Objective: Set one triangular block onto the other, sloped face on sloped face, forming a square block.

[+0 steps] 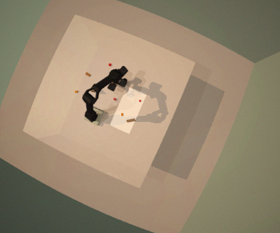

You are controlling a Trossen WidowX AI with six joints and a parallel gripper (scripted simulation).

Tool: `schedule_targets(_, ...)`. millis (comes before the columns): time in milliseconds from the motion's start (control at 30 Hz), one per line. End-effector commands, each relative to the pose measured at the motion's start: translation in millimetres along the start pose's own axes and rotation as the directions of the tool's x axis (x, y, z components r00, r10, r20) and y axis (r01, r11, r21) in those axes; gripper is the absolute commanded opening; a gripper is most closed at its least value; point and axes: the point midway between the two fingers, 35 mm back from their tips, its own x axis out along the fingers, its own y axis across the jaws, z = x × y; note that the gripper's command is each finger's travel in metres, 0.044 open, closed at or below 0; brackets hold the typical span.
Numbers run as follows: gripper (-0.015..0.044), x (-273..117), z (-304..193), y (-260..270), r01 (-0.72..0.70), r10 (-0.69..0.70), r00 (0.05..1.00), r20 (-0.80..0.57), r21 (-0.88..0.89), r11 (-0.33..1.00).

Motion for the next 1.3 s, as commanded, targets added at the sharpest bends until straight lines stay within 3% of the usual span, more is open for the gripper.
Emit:
schedule_targets(0, 0.0000, -4.3, 6.9, 1.5, -0.005, 0.005, 0.994, -0.113, -0.003, 1.000)
schedule_targets(667, 0.0000, -8.5, 41.8, 0.9, -0.002, 0.000, 0.818, -0.576, -0.002, 1.000)
schedule_targets(700, 0.0026, -7.9, 35.5, -0.8, 0.008, -0.008, 0.863, -0.505, -0.003, 1.000)
schedule_targets(1200, 0.0420, -7.9, 35.5, -0.8, 0.008, -0.008, 0.863, -0.505, -0.003, 1.000)
schedule_targets(1267, 0.0440, -7.9, 35.5, -0.8, 0.008, -0.008, 0.863, -0.505, -0.003, 1.000)
